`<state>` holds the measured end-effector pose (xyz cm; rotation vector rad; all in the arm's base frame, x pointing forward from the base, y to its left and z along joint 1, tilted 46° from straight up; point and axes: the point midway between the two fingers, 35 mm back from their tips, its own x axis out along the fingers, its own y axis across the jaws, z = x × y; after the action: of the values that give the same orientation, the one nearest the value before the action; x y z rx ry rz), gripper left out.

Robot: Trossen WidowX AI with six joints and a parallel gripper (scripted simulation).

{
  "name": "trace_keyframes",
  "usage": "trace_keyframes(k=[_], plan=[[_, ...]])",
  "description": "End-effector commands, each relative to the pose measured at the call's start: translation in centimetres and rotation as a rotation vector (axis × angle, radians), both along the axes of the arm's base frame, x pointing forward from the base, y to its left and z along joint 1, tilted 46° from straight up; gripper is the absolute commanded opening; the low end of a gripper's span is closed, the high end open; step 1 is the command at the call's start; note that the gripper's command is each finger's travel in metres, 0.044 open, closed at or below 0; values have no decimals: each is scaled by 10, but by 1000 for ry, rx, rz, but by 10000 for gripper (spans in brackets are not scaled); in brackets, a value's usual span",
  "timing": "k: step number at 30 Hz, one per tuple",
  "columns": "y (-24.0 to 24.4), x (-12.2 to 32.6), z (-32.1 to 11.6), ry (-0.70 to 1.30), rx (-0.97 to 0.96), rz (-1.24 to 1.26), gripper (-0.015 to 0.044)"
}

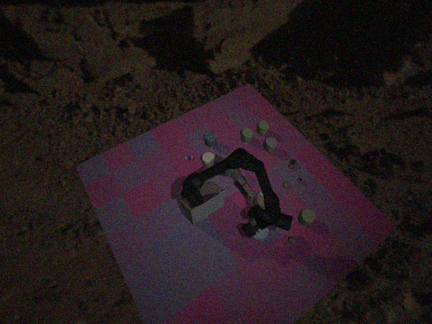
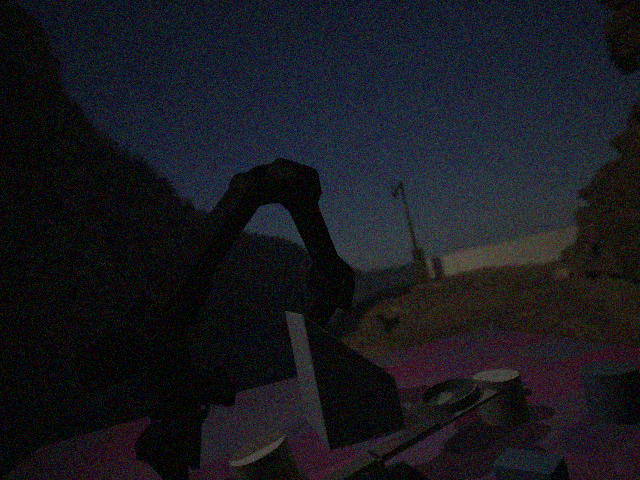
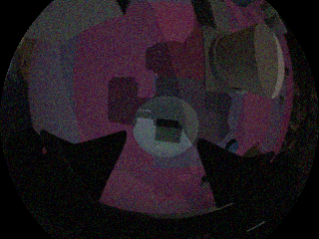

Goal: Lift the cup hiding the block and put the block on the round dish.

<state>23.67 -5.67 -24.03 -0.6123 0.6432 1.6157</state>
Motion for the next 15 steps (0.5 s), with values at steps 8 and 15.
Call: trace_keyframes(k=[8,15], plan=[[-49,11,45,-25,-18,-13,440],[-56,12,52,-27,-19,-16,440]])
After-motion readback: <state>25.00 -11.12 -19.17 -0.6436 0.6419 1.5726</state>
